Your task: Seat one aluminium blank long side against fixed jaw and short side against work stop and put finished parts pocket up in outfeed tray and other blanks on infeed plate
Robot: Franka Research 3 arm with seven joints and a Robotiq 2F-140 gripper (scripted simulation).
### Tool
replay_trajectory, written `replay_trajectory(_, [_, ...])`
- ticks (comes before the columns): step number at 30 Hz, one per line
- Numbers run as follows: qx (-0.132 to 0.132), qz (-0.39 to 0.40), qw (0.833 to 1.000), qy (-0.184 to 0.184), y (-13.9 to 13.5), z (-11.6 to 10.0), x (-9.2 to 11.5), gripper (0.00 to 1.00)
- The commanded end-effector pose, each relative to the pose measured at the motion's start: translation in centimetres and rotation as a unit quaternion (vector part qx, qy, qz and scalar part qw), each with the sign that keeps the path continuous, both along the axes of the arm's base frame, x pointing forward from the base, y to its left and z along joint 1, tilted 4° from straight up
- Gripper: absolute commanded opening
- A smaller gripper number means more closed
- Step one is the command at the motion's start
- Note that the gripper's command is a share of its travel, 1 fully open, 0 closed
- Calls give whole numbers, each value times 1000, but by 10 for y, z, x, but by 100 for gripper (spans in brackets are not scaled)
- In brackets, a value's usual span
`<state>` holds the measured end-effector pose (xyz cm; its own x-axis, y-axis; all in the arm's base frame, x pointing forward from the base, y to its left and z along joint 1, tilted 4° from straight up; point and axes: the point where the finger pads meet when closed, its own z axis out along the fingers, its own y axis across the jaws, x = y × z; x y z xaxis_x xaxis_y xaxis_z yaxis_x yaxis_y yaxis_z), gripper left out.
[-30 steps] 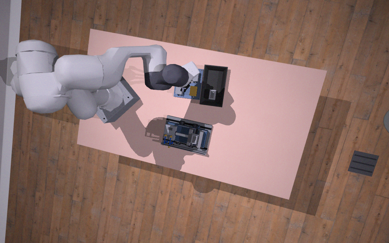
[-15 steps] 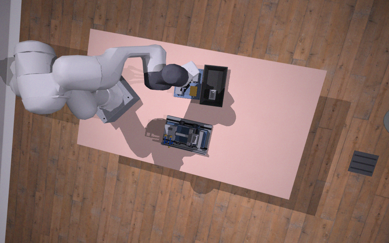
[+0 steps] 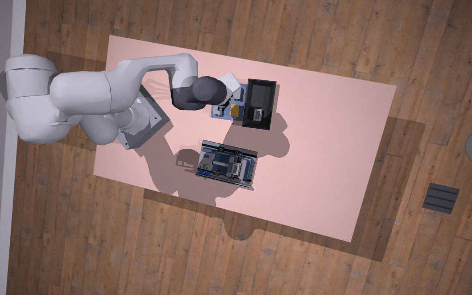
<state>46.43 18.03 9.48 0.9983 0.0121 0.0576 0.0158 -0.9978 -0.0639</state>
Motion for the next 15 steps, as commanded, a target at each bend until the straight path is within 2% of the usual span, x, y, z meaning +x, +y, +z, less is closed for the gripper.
replay_trajectory(1, [-4,-8,1000,7,-3,4,-4,0])
replay_trajectory(15, [-4,-8,1000,6,-4,26,-5,0])
